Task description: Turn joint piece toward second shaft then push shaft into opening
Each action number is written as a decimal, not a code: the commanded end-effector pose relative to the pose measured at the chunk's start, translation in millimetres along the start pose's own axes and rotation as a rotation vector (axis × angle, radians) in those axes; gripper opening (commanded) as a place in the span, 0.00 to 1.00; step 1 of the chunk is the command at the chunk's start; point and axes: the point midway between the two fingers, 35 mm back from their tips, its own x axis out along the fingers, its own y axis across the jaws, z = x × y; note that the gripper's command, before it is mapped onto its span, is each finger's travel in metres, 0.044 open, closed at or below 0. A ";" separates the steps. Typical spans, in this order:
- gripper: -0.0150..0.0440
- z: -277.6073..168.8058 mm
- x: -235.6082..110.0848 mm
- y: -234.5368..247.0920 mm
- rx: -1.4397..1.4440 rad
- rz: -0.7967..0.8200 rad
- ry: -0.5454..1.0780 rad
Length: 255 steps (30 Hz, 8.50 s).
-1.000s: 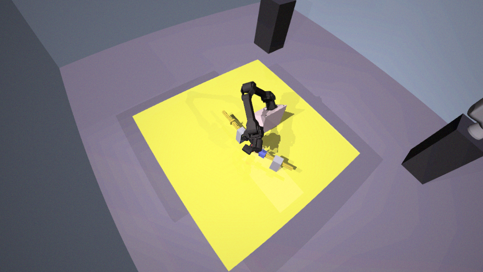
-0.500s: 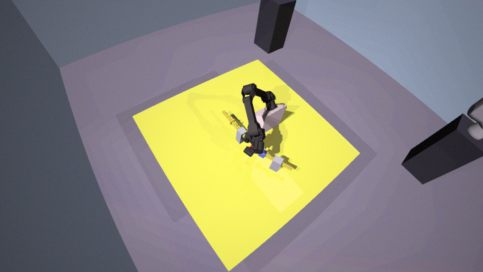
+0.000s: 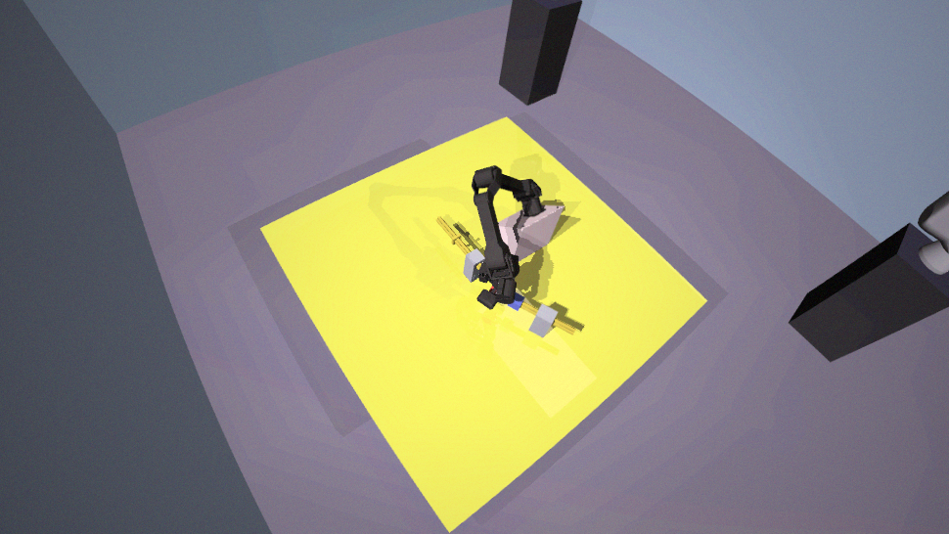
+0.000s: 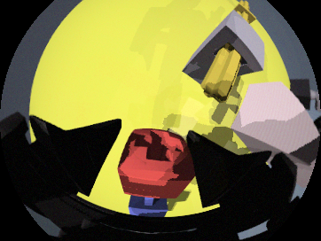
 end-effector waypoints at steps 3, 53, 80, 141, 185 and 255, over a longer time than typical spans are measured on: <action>0.60 0.6 2.4 -2.1 -0.009 -0.003 -0.006; 0.56 0.6 2.4 -2.1 -0.009 -0.003 -0.006; 0.56 0.6 2.4 -2.1 -0.009 -0.003 -0.006; 0.25 -2.6 9.6 -15.6 0.280 -0.039 0.169; 0.77 -4.4 11.5 -18.9 0.360 -0.038 0.216; 1.00 19.0 -112.5 -14.3 -0.742 0.033 0.151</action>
